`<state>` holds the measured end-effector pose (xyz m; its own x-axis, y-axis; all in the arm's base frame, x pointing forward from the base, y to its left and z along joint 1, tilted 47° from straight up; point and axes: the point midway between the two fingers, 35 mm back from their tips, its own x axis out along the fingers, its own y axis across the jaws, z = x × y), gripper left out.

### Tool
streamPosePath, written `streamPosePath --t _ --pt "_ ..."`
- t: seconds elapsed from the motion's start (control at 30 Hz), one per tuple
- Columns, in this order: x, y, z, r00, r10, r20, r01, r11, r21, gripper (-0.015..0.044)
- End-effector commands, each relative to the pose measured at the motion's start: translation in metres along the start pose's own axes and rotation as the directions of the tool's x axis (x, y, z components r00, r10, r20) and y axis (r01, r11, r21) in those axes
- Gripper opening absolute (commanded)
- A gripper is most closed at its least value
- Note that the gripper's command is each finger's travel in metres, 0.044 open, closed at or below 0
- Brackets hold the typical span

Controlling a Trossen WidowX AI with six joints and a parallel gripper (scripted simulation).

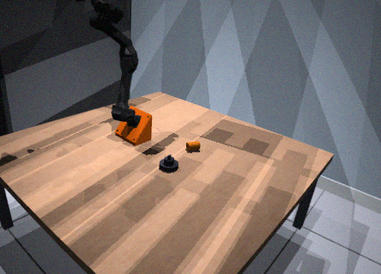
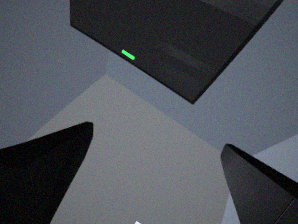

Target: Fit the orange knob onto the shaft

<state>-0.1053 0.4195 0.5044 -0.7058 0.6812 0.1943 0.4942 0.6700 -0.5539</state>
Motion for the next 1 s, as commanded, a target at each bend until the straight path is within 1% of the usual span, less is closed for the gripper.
streamPosePath --t 0.0,0.03,0.1,0.17,0.3,0.37,0.4,0.43,0.47,0.63,0.77,0.97 --pt "-0.001 -0.003 -0.001 1.0 -0.002 -0.007 0.002 1.0 -0.017 0.0426" --pt "-0.003 -0.013 -0.006 1.0 -0.008 -0.03 0.006 0.998 -0.069 0.044" --pt "-0.01 -0.077 -0.017 0.988 -0.131 -0.085 0.11 0.969 -0.22 0.044" --pt "-0.012 -0.091 -0.019 0.982 -0.161 -0.093 0.134 0.96 -0.247 0.044" --pt "-0.029 -0.155 -0.026 0.945 -0.302 -0.129 0.238 0.9 -0.365 0.044" --pt "-0.048 -0.184 -0.037 0.915 -0.354 -0.193 0.238 0.86 -0.451 0.044" --pt "-0.048 -0.185 -0.038 0.914 -0.355 -0.194 0.238 0.86 -0.452 0.044" --pt "-0.064 -0.215 -0.042 0.88 -0.423 -0.218 0.265 0.817 -0.512 0.044" --pt "-0.07 -0.226 -0.043 0.866 -0.446 -0.226 0.274 0.801 -0.533 0.044" --pt "-0.122 -0.301 -0.046 0.739 -0.626 -0.251 0.341 0.668 -0.661 0.044" --pt "-0.172 -0.347 -0.047 0.624 -0.729 -0.283 0.393 0.605 -0.692 0.044" --pt "-0.262 -0.403 -0.049 0.4 -0.866 -0.298 0.384 0.454 -0.804 0.044"
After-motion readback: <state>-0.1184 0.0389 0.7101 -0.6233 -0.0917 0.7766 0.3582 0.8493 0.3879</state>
